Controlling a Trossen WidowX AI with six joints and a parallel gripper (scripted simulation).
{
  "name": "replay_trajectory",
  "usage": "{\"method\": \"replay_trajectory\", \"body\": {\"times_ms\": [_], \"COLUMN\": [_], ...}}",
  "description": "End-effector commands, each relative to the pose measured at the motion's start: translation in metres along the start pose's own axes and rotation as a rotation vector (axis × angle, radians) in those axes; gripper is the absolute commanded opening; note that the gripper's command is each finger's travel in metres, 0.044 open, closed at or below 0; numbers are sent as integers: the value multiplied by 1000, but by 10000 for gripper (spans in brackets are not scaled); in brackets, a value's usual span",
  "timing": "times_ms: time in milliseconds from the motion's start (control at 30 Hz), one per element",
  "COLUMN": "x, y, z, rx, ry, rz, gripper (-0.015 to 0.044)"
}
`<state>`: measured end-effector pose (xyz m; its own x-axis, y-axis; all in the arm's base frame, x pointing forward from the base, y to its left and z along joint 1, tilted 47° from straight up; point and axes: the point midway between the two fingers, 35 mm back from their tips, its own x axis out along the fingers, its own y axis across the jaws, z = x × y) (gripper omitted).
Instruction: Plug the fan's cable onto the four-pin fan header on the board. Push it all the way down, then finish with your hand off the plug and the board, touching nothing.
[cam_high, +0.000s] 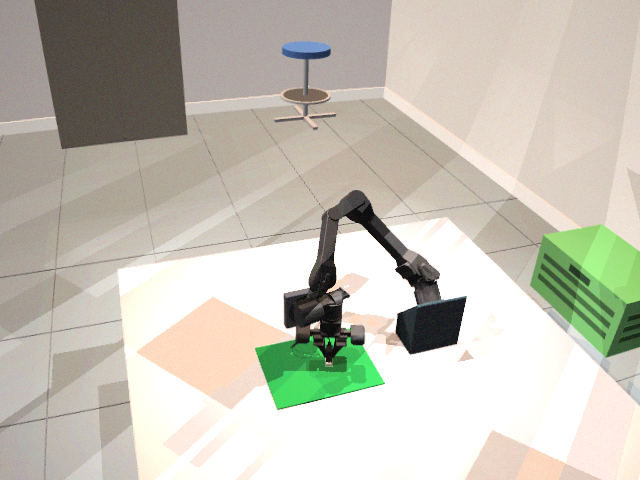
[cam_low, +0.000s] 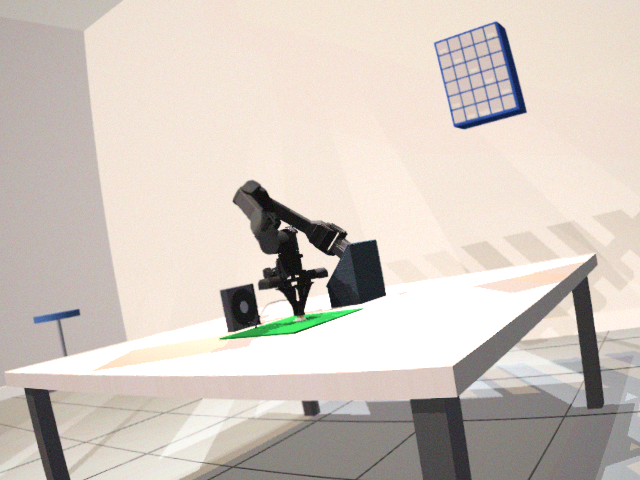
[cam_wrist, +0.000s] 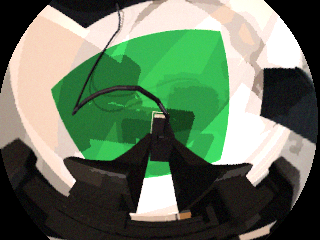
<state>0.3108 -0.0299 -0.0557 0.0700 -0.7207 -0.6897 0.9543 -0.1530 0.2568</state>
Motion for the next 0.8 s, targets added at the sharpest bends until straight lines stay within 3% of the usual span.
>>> {"method": "replay_trajectory", "body": {"times_ms": [0,467,767], "x": [4,11,7], "y": [-1,-1,0], "z": [1,1,0], "rx": [-5,-5,-1], "ry": [-3,-4,-2], "rz": [-3,-3,2], "gripper": [0,0,236]}}
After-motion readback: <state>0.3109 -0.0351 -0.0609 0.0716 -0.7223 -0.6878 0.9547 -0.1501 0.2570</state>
